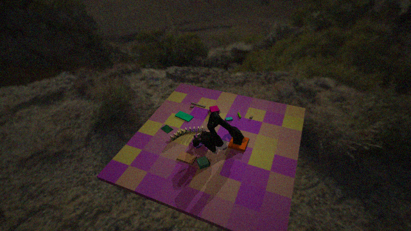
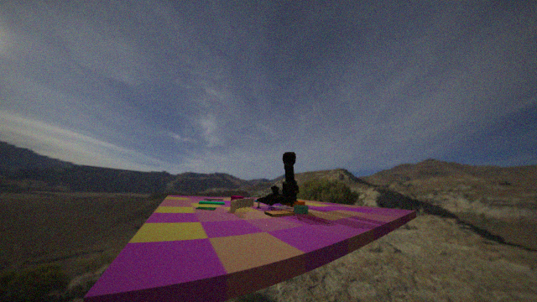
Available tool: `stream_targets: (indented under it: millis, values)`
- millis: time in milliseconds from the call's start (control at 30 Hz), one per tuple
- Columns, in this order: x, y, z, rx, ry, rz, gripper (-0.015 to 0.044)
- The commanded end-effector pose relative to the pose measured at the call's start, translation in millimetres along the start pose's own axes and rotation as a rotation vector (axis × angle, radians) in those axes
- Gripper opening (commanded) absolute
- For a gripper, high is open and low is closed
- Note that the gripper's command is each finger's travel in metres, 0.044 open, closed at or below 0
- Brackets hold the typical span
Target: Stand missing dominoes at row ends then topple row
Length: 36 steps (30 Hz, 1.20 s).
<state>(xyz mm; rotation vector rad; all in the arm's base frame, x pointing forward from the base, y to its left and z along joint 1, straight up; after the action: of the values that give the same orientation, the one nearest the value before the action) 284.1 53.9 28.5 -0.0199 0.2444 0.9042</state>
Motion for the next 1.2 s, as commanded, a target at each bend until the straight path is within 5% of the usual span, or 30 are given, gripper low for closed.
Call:
stream_targets:
  millis: [0,500,767,1167]
  values:
    - [0,0,0,0.0,0.001,0.002,0.044]
    - [6,-6,50,0.035,0.044,0.048,0.044]
    - [59,-51,59,0.333,0.199,0.278,0.044]
    - [41,-75,84,0.86,0.112,0.407,0.044]
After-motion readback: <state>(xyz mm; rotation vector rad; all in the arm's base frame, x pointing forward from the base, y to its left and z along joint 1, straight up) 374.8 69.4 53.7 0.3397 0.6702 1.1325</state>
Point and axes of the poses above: the point midway between the two fingers, 35 mm back from their tips, its own y axis back along the fingers, its own x axis across the jaws, z = x × y, the point moved 2 cm from there along y, back along the fingers, and after that the axes turned 15 degrees about y, right-handed, at the moved point
